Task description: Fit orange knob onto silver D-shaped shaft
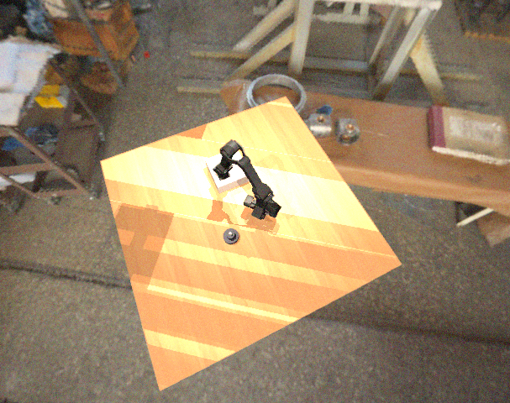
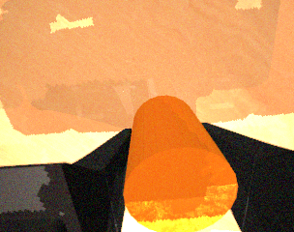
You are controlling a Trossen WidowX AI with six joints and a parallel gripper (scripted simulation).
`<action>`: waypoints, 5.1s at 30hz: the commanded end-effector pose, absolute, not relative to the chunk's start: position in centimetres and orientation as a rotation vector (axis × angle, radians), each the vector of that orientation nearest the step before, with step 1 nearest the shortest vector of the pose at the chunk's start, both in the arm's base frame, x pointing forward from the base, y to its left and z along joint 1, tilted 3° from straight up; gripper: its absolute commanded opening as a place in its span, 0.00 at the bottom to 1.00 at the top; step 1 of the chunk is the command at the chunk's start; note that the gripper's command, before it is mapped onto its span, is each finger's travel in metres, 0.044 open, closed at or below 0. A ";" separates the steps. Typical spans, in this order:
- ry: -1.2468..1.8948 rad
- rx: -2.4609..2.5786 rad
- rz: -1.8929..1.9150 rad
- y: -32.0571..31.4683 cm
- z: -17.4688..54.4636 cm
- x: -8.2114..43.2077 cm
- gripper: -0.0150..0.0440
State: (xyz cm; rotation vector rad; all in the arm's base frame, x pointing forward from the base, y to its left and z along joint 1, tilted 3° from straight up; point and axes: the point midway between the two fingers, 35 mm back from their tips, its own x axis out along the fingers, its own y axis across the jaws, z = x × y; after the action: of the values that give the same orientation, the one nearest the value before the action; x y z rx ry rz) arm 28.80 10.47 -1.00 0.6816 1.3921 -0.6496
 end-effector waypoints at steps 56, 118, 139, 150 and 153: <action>1.382 0.687 -0.651 10.6 4.4 28.5 1.00; 1.389 0.681 -0.651 10.6 0.6 29.0 0.25; 1.380 0.695 -0.644 11.0 7.2 29.1 0.25; 1.381 0.691 -0.648 11.1 10.6 28.8 0.25; 1.382 0.690 -0.649 11.1 11.5 28.6 0.25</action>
State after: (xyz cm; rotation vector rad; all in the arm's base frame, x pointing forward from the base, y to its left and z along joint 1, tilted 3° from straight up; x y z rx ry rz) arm 28.57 11.00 9.97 0.6798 1.3956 -0.6528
